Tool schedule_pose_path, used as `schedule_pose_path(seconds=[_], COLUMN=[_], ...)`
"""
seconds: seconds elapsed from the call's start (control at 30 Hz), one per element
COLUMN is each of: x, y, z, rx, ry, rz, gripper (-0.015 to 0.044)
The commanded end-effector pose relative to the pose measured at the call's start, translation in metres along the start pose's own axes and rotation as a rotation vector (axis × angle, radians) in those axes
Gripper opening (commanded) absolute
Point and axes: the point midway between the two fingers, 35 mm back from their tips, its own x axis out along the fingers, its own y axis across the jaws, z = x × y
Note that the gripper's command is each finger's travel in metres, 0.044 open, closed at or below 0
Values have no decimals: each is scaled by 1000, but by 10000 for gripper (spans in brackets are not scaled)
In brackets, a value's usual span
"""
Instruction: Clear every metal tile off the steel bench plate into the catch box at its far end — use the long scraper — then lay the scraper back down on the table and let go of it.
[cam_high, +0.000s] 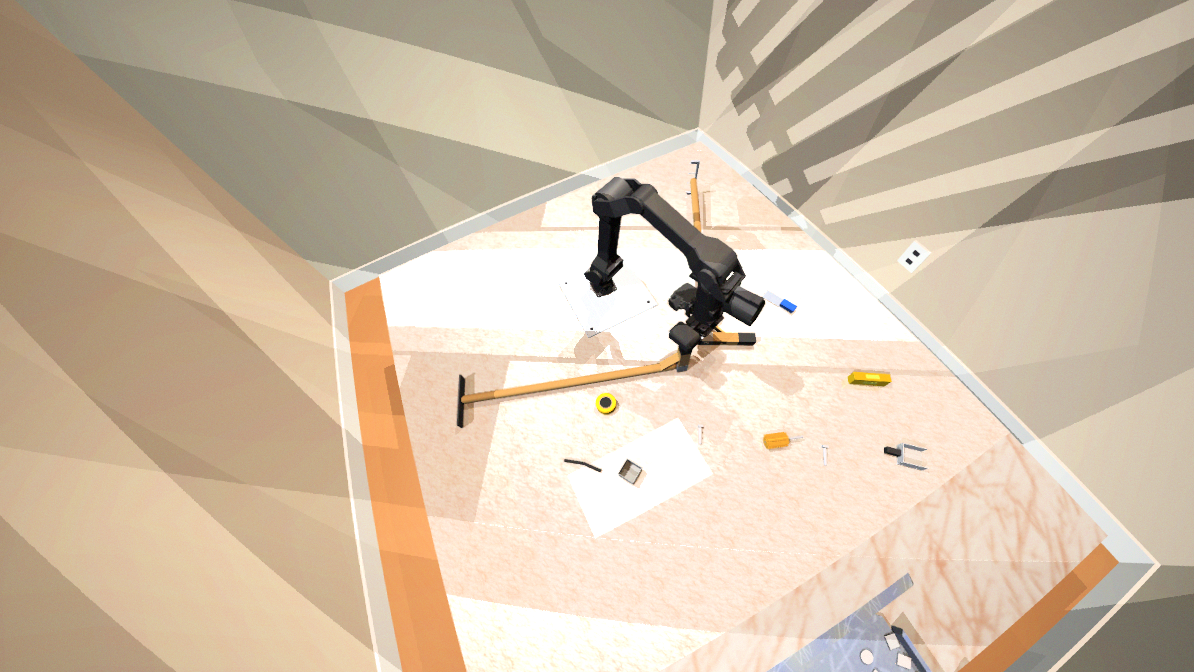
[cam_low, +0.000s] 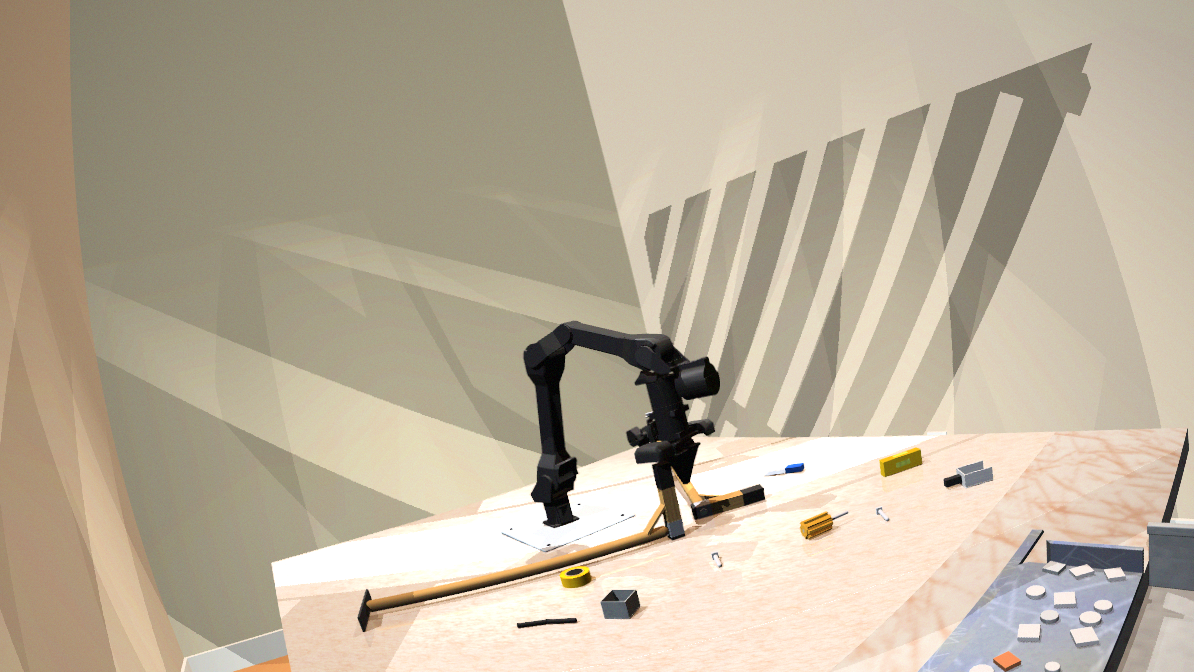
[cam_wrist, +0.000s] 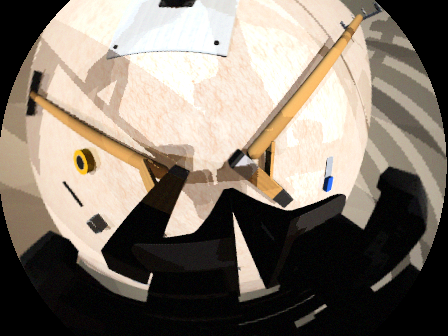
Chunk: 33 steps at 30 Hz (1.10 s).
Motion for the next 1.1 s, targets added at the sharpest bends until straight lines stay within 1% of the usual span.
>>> schedule_pose_path(seconds=[0.0, 1.07], x=[1, 1], y=[-5, -55], z=[-2, -6], rx=[5, -2], ry=[-5, -15], rz=[-2, -8], gripper=[0, 0])
